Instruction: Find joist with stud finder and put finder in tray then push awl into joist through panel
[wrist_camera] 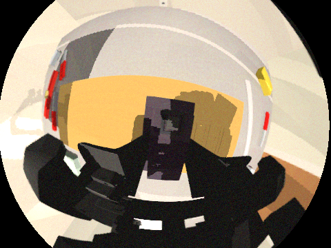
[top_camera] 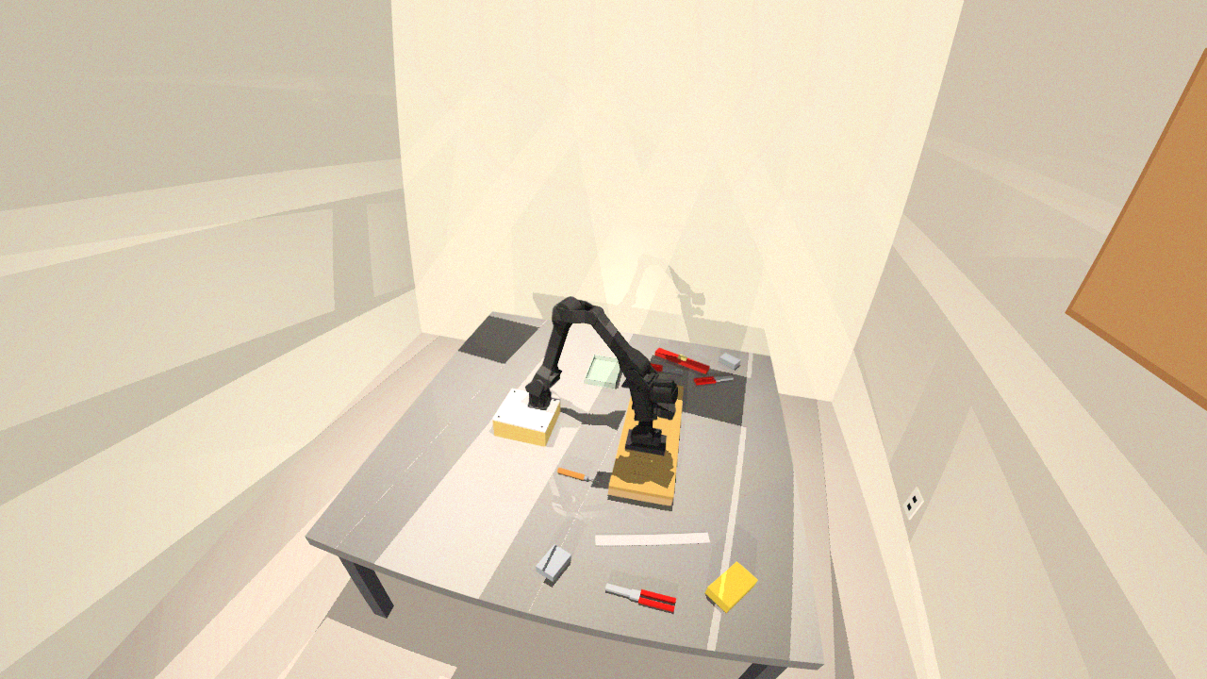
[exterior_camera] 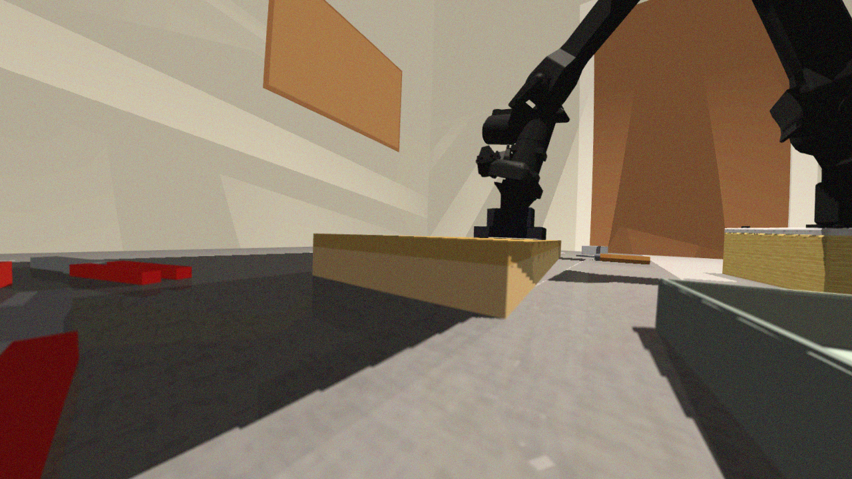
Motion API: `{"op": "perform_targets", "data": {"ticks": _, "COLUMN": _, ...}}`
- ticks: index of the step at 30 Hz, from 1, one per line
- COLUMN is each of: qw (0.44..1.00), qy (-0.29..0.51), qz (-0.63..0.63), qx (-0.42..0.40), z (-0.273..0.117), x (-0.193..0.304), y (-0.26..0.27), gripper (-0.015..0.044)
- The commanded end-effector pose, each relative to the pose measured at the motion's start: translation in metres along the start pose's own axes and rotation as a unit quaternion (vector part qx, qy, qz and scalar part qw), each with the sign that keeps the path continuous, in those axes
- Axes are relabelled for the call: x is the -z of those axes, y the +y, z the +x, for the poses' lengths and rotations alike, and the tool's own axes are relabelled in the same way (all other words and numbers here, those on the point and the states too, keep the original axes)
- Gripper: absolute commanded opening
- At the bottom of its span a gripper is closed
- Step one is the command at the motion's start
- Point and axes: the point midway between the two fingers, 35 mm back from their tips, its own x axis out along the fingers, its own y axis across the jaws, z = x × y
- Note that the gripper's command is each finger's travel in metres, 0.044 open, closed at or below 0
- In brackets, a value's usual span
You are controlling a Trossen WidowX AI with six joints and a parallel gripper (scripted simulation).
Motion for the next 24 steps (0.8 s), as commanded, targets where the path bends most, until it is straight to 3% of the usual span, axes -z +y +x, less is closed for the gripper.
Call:
{"op": "perform_targets", "data": {"ticks": 1, "qw": 1.000, "qy": 0.001, "qz": -0.001, "qx": 0.000, "z": 0.001, "x": 0.000, "y": -0.012, "gripper": 0.0000}}
{"op": "perform_targets", "data": {"ticks": 24, "qw": 1.000, "qy": 0.001, "qz": -0.002, "qx": 0.003, "z": 0.001, "x": 0.000, "y": -0.072, "gripper": 0.0000}}
